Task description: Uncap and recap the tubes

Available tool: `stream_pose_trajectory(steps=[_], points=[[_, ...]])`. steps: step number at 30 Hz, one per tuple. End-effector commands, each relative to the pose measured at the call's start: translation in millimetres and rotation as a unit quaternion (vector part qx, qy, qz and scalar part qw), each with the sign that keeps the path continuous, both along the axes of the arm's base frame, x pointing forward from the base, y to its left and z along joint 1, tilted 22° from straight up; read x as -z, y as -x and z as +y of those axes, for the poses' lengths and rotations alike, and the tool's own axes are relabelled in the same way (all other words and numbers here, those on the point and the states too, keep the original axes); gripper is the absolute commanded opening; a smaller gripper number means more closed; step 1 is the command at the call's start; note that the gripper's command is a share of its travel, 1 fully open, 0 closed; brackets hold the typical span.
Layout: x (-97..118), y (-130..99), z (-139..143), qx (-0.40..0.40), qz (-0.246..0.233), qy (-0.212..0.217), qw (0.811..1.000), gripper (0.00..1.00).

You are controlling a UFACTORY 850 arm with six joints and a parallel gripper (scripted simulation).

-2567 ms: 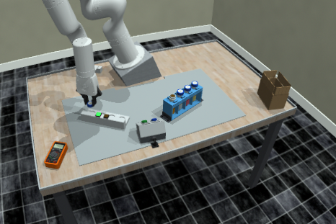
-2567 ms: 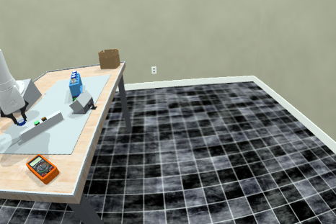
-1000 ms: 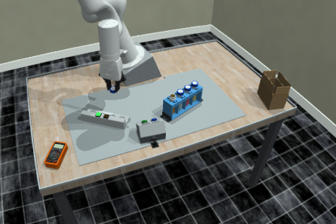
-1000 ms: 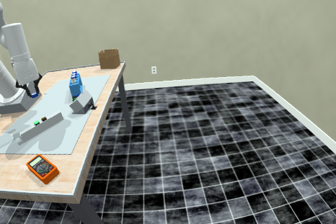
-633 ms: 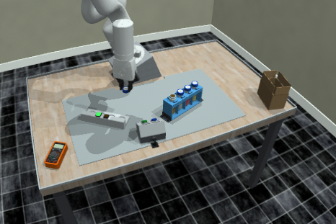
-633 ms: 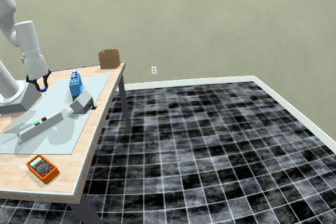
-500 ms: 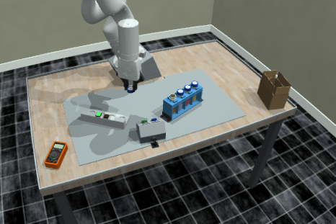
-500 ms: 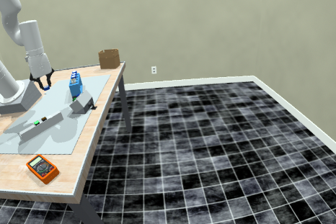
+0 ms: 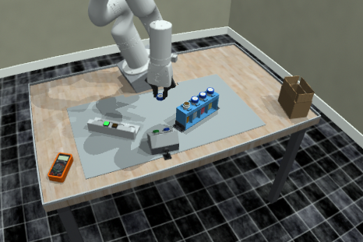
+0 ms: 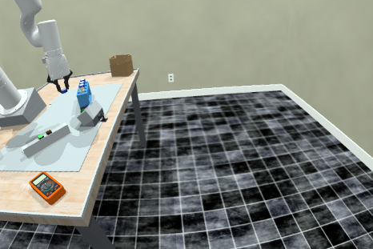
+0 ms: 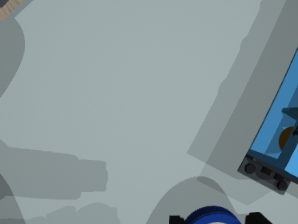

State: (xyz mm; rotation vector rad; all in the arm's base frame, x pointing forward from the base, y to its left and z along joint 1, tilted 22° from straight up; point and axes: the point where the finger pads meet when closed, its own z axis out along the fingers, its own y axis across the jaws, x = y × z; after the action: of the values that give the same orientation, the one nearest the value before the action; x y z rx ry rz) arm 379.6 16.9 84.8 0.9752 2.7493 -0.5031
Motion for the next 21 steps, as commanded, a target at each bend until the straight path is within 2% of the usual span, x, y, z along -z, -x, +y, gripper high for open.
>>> stream_pose_trajectory(steps=[1,11,13,16,21], points=[[9.6,-10.5,24.9,0.0,0.0,0.0,1.0,0.0],[32.0,-32.3,83.9,0.0,0.0,0.0,1.0,0.0],[32.0,-32.3,83.9,0.0,0.0,0.0,1.0,0.0],[38.3,-38.4,100.4,0.0,0.0,0.0,1.0,0.0],[38.3,-38.4,100.4,0.0,0.0,0.0,1.0,0.0]])
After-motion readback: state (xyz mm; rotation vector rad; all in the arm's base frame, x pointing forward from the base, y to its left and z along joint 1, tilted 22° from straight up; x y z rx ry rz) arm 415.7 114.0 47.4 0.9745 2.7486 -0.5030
